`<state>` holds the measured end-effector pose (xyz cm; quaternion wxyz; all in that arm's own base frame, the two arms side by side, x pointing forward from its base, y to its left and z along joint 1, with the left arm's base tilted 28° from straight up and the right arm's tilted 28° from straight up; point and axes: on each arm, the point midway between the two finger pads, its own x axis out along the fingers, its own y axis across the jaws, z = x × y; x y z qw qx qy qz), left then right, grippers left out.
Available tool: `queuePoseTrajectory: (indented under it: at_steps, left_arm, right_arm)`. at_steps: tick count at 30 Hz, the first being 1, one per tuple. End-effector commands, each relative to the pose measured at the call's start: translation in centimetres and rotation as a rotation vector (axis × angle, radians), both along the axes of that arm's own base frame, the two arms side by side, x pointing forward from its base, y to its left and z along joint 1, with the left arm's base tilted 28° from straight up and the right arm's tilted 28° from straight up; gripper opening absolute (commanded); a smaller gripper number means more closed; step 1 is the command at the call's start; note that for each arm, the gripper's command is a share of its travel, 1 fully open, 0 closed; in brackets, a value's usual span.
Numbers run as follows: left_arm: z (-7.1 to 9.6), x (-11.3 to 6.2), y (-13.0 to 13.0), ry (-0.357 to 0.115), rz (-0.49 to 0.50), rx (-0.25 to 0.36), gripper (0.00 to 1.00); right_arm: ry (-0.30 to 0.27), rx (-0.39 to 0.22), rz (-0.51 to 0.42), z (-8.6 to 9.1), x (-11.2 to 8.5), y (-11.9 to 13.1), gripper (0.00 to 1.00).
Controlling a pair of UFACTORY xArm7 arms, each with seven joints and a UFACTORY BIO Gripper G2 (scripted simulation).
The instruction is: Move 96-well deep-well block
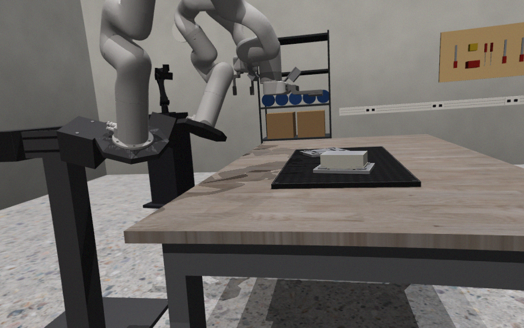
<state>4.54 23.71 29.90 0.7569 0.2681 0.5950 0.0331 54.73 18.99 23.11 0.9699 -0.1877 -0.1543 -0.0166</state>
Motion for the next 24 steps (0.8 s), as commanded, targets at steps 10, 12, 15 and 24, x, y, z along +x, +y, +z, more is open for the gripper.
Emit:
queuePoseTrajectory:
  at_steps: [10,12,15,24]
  left_arm:
    - [0.1,0.0,0.0,-0.002,0.000,0.002,1.00]
    - [0.1,0.0,0.0,-0.002,0.000,0.002,1.00]
    - [0.1,0.0,0.0,-0.002,0.000,0.002,1.00]
    - [0.1,0.0,0.0,-0.002,0.000,0.002,1.00]
  right_arm:
    - [-0.002,0.002,-0.001,1.5,-2.8,4.8,0.37]
    - [-0.002,0.002,-0.001,1.8,-3.3,5.6,0.37]
    - [-0.002,0.002,-0.001,1.9,-3.6,6.1,0.37]
    - [-0.002,0.002,-0.001,1.9,-3.6,6.1,0.37]
